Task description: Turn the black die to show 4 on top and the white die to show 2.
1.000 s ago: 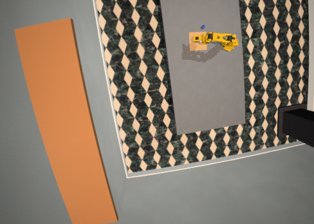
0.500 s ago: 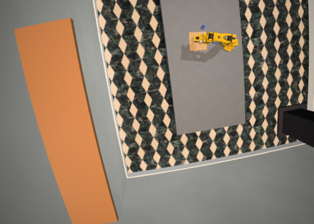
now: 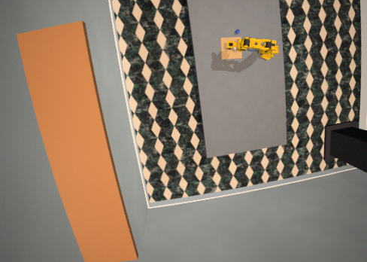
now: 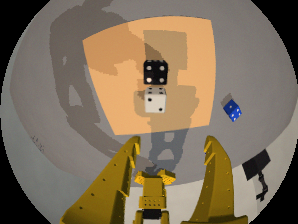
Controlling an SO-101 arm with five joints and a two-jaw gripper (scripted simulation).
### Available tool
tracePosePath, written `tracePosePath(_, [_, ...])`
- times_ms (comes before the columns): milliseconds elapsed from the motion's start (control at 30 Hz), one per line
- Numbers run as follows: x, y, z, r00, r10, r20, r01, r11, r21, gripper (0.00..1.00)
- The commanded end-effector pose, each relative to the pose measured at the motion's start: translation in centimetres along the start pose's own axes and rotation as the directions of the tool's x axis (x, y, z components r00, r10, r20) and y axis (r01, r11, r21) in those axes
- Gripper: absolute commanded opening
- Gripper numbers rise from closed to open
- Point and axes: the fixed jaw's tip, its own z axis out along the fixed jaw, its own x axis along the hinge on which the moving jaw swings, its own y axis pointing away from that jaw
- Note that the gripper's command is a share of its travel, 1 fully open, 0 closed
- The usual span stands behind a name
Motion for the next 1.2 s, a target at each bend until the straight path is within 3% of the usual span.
tracePosePath(0, [-0.3,0.0,-1.7,0.997,-0.011,0.080,0.011,1.000,-0.002,0.29])
tracePosePath(300, [2.3,1.2,-4.1,0.980,-0.102,0.173,0.103,0.995,0.002,0.29])
tracePosePath(367, [2.3,1.2,-4.1,0.980,-0.102,0.173,0.103,0.995,0.002,0.29])
tracePosePath(567, [4.5,1.9,-5.2,0.955,-0.169,0.243,0.172,0.985,0.009,0.29])
tracePosePath(767, [5.5,2.1,-5.5,0.941,-0.199,0.275,0.203,0.979,0.013,0.29])
tracePosePath(1167, [5.5,2.1,-5.5,0.940,-0.201,0.276,0.205,0.979,0.013,0.29])
